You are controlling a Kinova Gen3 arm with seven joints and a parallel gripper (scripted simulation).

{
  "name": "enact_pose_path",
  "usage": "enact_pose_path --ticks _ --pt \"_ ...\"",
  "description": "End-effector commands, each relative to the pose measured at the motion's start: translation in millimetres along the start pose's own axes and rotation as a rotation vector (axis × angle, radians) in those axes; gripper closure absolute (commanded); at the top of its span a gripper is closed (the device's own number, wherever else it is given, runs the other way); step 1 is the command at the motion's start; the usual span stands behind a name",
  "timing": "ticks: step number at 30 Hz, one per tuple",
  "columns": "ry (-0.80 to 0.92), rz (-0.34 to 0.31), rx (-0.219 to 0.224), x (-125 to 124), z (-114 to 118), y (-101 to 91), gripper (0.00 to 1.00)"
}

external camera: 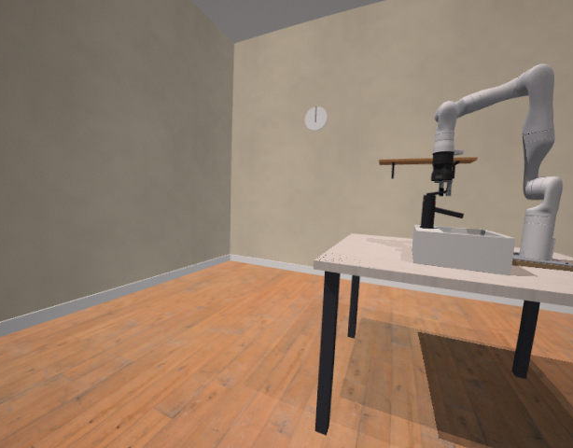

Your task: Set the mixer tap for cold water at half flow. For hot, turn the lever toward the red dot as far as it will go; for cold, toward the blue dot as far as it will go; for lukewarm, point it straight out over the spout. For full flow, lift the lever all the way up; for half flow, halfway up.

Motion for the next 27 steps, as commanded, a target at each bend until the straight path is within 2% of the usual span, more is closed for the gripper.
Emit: enact_pose_path --ticks 1,27 --pt "-0.001 -0.014 -0.003 1.2 -0.4 -5.2 1.00" --pt "-0.001 -0.014 -0.003 2.3 -0.5 -7.9 1.00"
Point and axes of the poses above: the point where the finger pads meet when closed, its own y axis out along the fingers, its own z axis across the jaws, x = y × z, the point moved 6 cm from there along -y, back along the fingers, and after that the axes turned 6 degrees about -y, right-handed, at the moved point
